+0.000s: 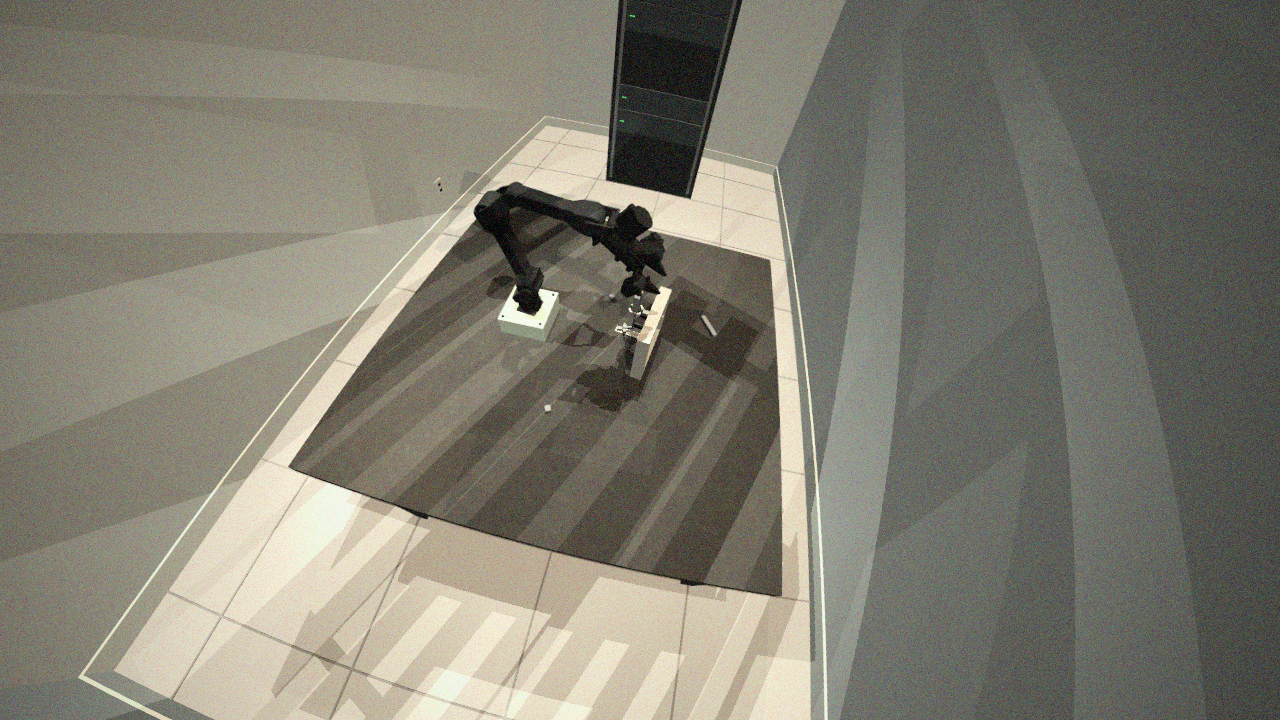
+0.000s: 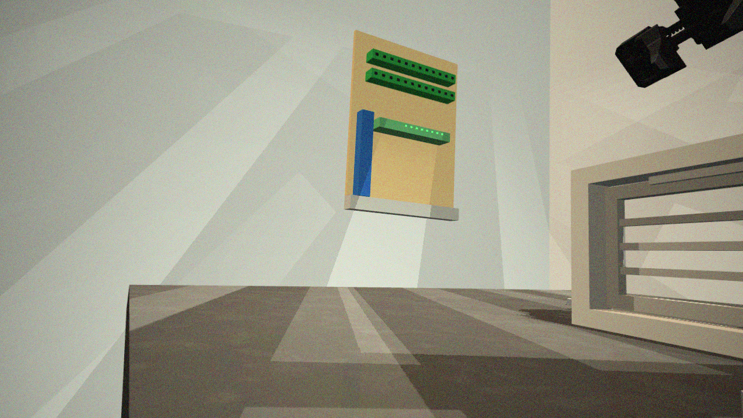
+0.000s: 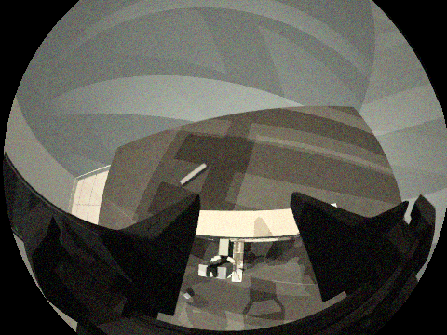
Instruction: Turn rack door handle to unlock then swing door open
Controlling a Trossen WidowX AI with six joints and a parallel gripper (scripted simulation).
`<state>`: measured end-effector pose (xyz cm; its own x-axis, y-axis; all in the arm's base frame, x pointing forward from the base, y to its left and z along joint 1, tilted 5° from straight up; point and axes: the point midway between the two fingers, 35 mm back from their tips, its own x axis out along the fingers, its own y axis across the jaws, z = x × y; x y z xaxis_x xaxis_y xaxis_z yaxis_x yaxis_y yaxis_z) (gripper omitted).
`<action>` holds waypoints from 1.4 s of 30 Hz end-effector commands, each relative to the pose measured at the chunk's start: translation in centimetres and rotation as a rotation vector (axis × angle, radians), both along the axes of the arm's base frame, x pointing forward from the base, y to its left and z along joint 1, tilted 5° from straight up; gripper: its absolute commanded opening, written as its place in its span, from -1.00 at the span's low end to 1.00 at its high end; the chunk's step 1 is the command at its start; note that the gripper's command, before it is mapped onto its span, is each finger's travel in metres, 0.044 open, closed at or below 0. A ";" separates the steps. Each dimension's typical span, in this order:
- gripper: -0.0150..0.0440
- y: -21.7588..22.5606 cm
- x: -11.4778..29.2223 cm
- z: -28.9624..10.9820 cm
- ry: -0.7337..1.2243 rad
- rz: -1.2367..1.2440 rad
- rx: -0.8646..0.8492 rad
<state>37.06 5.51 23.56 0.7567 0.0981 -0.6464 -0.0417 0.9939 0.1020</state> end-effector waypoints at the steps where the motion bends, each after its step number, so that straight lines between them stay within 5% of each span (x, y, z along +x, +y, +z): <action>1: 0.52 0.7 0.1 -1.6 0.115 -0.005 -0.004; 28: 0.52 5.0 -4.1 -7.7 0.831 -0.040 -0.163; 42: 0.52 5.0 -4.1 -9.0 0.847 -0.042 -0.169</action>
<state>32.92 10.62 15.45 0.0258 -0.0591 -0.9979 0.0133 0.9982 -0.0588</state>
